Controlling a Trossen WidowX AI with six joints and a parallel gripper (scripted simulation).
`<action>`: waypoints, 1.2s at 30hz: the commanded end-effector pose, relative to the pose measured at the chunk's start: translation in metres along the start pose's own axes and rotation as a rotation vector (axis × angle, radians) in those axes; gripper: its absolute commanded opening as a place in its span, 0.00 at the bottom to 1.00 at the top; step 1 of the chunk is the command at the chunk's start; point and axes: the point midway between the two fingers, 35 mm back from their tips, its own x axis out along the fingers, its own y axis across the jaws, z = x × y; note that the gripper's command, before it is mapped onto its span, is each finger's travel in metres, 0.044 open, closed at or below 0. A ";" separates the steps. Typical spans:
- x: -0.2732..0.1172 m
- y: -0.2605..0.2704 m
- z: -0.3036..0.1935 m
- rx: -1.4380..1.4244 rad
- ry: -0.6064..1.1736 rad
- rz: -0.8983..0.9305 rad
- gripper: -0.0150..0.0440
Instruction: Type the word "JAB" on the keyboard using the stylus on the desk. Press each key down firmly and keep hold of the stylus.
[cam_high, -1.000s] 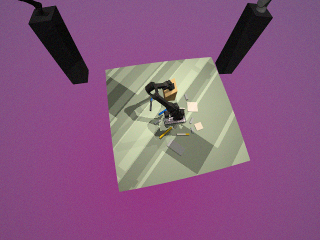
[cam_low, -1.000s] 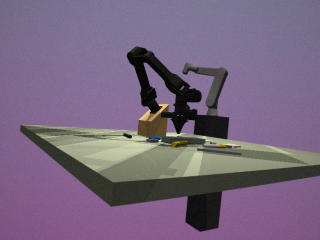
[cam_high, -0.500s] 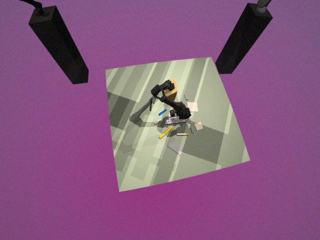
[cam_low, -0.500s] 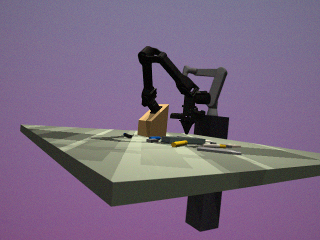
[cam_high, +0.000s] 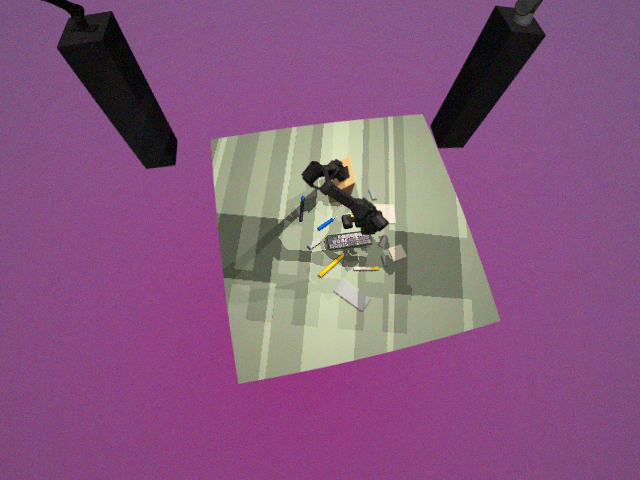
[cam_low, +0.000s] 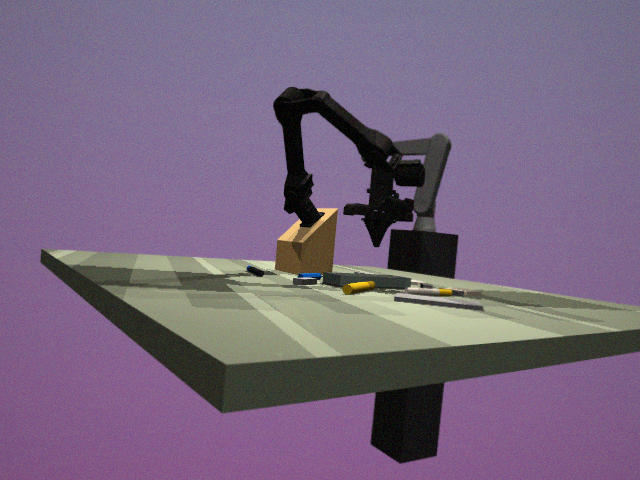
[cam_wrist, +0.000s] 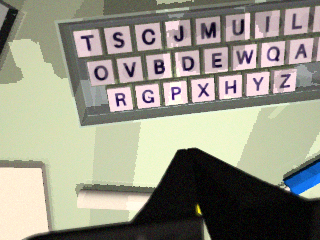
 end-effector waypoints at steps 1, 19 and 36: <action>0.002 0.000 0.000 0.000 -0.002 0.001 0.25; 0.001 0.000 0.000 0.003 0.003 0.000 0.25; 0.016 -0.056 -0.012 -0.686 0.098 0.184 0.51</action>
